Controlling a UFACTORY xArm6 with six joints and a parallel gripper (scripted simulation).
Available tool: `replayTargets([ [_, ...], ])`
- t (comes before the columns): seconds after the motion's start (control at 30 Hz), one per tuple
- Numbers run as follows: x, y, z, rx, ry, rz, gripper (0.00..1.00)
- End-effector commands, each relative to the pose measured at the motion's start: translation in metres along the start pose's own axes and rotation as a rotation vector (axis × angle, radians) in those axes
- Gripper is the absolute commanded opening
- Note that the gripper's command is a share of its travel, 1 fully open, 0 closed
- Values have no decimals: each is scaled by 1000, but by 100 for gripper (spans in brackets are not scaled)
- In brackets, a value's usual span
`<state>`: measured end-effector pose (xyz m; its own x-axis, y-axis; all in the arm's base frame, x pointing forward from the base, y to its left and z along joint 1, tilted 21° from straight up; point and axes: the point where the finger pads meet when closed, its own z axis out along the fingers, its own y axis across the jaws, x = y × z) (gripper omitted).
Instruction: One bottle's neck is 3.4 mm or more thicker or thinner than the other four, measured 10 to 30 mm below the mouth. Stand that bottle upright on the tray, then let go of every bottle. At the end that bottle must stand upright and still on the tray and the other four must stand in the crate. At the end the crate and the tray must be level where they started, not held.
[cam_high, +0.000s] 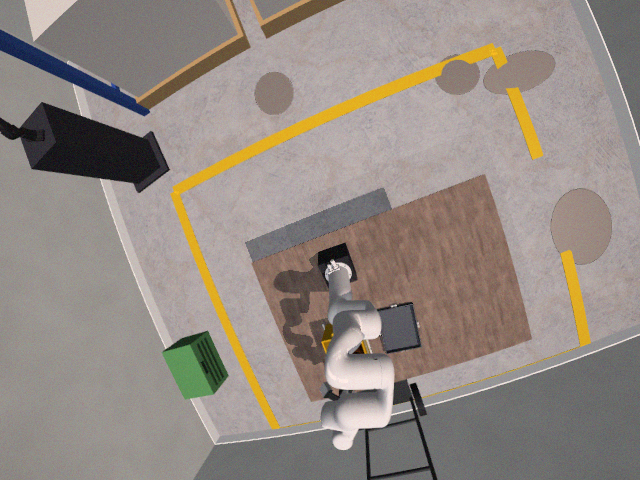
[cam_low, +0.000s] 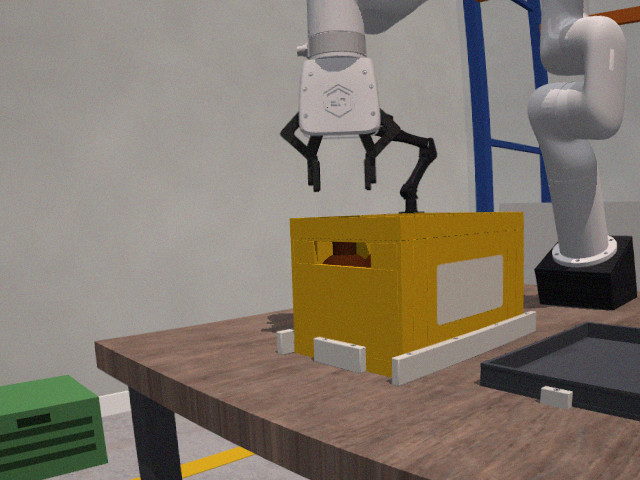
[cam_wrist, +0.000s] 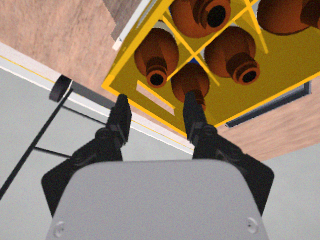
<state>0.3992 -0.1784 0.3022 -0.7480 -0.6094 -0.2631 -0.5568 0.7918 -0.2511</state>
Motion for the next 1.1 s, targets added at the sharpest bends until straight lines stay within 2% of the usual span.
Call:
replayTargets([
  [0.0,-1,-1,-9,3,-1,0,65],
  [0.4,-1,-1,-19,3,-1,0,65],
  [0.43,-1,-1,-19,3,-1,0,0],
  [1.07,-1,-1,-19,3,-1,0,0],
])
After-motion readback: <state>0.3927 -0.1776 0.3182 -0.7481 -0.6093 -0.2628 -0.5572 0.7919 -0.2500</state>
